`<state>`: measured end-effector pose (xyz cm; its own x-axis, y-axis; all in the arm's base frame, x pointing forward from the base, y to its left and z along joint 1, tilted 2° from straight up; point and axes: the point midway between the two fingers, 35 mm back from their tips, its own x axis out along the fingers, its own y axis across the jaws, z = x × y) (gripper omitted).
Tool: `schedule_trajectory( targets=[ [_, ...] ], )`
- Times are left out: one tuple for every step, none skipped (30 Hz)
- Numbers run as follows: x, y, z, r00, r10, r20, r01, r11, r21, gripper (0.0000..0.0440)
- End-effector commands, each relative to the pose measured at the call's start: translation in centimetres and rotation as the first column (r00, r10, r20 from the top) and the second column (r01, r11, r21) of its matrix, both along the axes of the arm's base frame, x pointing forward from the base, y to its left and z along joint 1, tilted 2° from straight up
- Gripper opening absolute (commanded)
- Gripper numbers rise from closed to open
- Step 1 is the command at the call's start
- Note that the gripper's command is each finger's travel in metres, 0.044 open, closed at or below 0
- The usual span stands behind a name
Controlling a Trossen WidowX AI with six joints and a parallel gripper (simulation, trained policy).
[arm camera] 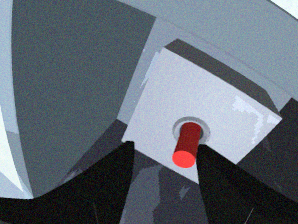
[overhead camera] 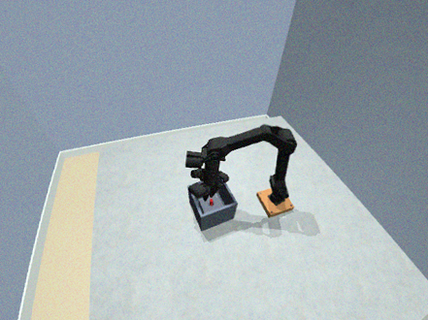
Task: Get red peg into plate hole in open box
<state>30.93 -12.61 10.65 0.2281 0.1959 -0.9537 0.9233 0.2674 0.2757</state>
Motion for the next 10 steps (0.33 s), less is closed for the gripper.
schedule_trajectory(
  targets=[
    [0.7, 0.0, 0.3, 1.0, 0.011, 0.027, -0.012, 1.0, 0.025, 0.0166],
    [0.8, -0.1, 0.6, 0.999, 0.012, 0.036, -0.013, 1.0, 0.027, 0.0165],
    [1.0, -0.2, 0.8, 0.999, 0.012, 0.044, -0.013, 0.999, 0.029, 0.0164],
    [1.1, -0.3, 0.9, 0.999, 0.013, 0.052, -0.014, 0.999, 0.032, 0.0163],
    [1.2, -0.4, 1.1, 0.998, 0.013, 0.06, -0.015, 0.999, 0.035, 0.0162],
    [1.4, -0.4, 1.3, 0.998, 0.014, 0.068, -0.017, 0.999, 0.038, 0.0161],
    [1.5, -0.5, 1.5, 0.997, 0.016, 0.076, -0.019, 0.999, 0.041, 0.0161],
    [1.6, -0.5, 1.7, 0.996, 0.017, 0.084, -0.021, 0.999, 0.044, 0.016],
    [1.7, -0.5, 1.8, 0.996, 0.019, 0.092, -0.024, 0.999, 0.047, 0.016],
    [1.8, -0.6, 2.0, 0.995, 0.021, 0.1, -0.026, 0.998, 0.05, 0.0159]
  ],
)
